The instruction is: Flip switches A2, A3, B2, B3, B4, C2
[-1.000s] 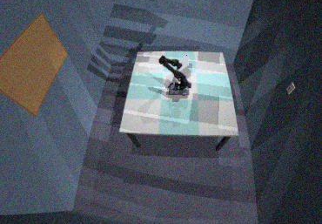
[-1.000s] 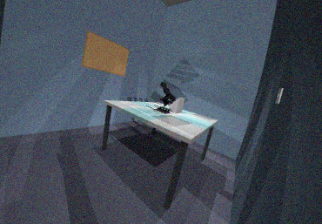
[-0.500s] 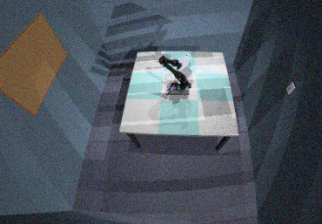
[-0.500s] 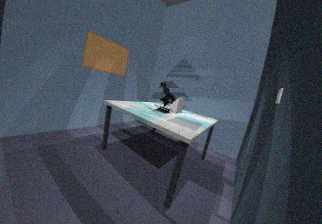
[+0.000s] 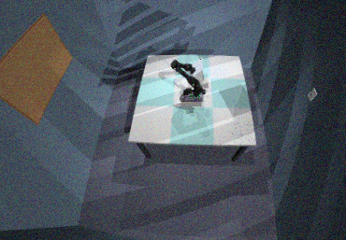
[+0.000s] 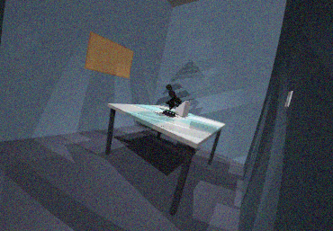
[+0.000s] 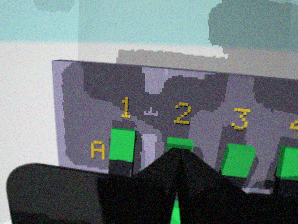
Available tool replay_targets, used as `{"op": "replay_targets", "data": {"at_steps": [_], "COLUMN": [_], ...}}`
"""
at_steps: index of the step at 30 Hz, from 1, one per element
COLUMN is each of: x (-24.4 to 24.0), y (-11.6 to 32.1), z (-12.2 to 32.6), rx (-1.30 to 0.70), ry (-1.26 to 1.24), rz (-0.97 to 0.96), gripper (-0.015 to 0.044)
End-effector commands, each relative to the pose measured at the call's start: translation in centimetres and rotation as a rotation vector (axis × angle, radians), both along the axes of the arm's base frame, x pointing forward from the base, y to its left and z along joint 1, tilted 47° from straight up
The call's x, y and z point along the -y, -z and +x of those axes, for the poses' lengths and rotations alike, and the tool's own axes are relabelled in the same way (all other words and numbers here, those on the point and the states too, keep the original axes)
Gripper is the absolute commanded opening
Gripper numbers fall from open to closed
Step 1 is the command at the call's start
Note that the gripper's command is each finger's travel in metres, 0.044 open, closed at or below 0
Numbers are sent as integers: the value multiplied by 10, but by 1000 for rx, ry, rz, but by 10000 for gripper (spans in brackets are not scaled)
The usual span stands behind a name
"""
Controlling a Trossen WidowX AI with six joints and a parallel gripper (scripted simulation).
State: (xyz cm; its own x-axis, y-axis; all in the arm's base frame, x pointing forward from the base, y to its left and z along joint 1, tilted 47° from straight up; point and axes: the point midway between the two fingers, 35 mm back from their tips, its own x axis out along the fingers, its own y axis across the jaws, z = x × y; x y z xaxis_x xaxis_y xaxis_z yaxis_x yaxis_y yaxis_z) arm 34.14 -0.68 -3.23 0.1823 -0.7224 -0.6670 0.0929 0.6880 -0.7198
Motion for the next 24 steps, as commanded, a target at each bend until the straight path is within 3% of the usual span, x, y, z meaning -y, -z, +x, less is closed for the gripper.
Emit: {"op": "replay_targets", "data": {"at_steps": [1,24], "x": [1,3], "y": [1,3], "z": [0,0], "rx": [-6,-6], "ry": [-4,-4], "rz": [-5,-5], "gripper": [0,0]}}
